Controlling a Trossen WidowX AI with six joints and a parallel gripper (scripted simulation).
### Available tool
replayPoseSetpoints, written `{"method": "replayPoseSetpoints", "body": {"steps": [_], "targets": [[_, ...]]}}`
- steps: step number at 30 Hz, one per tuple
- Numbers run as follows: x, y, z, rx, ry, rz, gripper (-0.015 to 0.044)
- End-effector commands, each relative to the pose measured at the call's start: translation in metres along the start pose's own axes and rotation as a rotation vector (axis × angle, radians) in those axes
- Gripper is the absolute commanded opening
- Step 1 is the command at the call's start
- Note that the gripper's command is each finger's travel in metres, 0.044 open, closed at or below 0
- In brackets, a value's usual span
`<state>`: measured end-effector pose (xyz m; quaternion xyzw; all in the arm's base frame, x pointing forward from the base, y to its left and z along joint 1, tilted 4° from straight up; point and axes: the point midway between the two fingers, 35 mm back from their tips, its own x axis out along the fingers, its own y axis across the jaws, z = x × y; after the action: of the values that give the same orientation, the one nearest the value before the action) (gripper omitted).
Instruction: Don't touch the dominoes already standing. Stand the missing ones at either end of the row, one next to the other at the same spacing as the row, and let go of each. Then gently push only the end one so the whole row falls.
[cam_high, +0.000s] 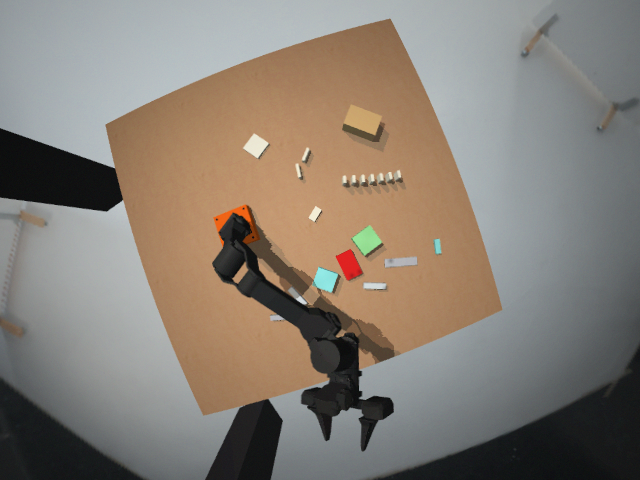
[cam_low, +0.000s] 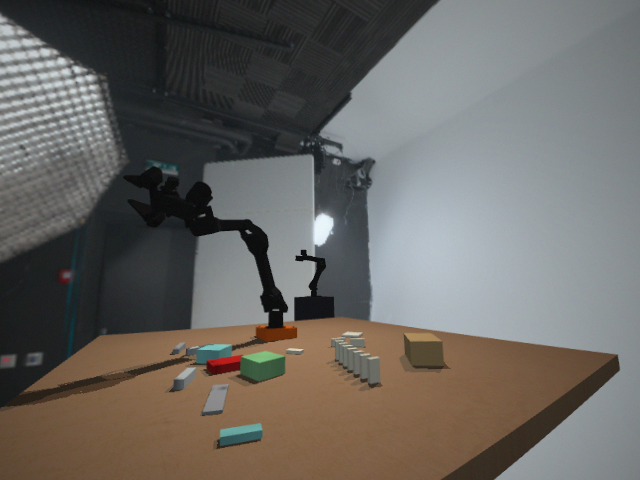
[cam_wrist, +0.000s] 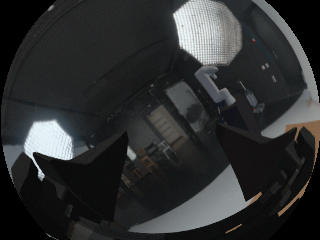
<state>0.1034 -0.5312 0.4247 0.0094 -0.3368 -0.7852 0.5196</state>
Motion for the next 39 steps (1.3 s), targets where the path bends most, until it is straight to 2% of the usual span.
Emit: {"method": "replayPoseSetpoints", "body": {"steps": [1,4,9,20,30,39], "targets": [[-0.001,0.001,-0.002,-0.008,0.008,0.005,0.0426],[-0.022,0.019,-0.028,-0.126,0.113,0.076,0.044],[-0.079,0.05,-0.081,-0.376,0.33,0.257,0.044],[-0.248,0.064,-0.167,-0.894,0.744,0.758,0.044],[-0.411,0.009,-0.19,-1.319,1.049,1.299,0.044],[-0.529,-0.085,-0.154,-1.635,1.292,1.825,0.044]]}}
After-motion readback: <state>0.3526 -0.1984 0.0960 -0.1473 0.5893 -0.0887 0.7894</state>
